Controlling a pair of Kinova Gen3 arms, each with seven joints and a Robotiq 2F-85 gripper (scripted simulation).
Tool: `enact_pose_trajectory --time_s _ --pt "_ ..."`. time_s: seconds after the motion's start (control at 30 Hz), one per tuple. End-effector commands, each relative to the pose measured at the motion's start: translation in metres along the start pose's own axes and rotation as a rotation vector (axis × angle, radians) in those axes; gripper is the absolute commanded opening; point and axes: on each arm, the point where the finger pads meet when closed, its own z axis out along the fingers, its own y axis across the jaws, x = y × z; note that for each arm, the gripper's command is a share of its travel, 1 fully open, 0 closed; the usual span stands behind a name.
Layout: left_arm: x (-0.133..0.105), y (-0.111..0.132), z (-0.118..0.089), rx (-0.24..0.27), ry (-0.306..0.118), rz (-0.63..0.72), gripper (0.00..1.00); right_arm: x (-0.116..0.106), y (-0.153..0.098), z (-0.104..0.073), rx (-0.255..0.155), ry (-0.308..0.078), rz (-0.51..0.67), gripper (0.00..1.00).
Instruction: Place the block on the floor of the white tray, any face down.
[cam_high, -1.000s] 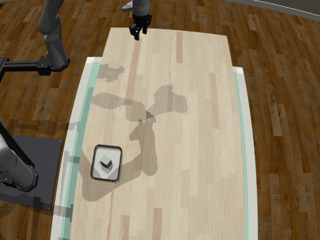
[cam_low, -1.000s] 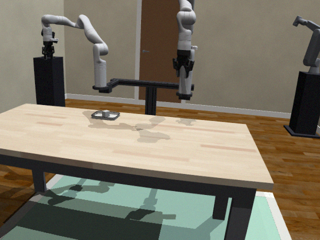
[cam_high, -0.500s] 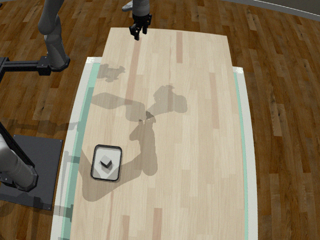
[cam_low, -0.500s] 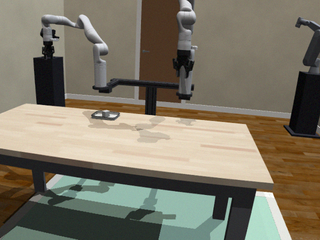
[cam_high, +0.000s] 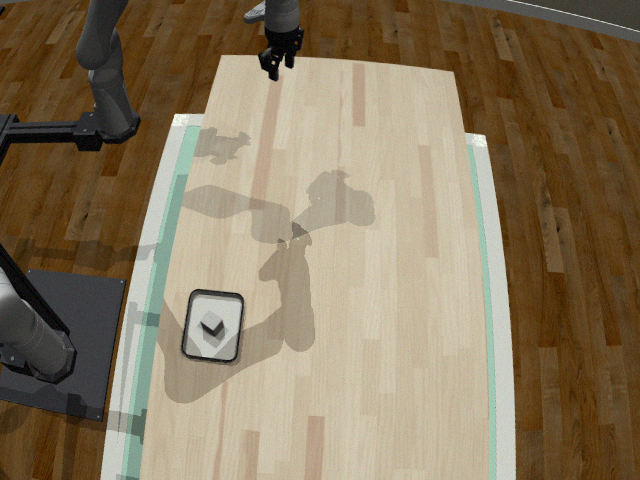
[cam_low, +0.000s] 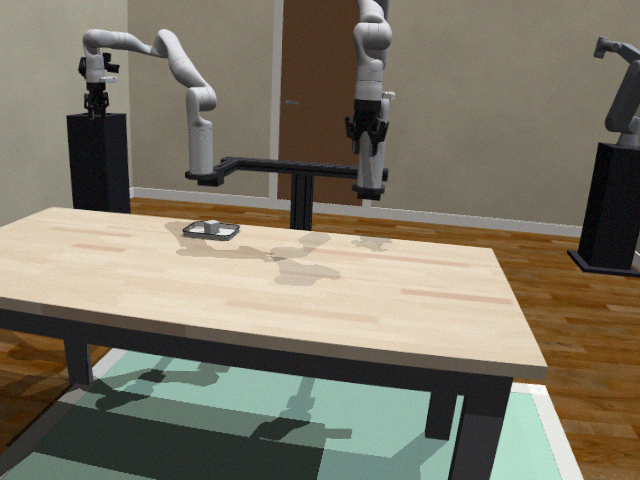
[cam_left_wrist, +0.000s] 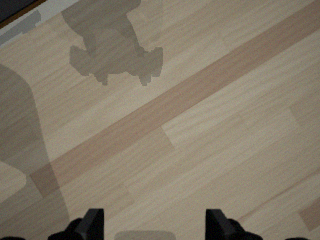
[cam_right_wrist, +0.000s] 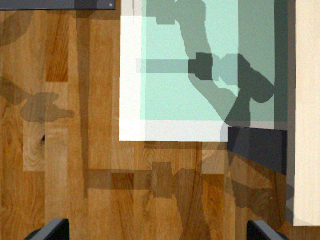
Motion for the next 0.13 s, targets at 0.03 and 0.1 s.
enact_pose_trajectory --time_s 0.03,0.1 --pt "-0.0003 0.0002 -0.0008 -0.001 -0.002 0.000 0.609 -0.0002 0.0001 -0.0007 0.000 -0.002 0.000 1.000" --pt "-0.0003 0.0002 -0.0008 -0.001 -0.002 0.000 0.609 -0.0002 0.0001 -0.0007 0.000 -0.002 0.000 1.000"
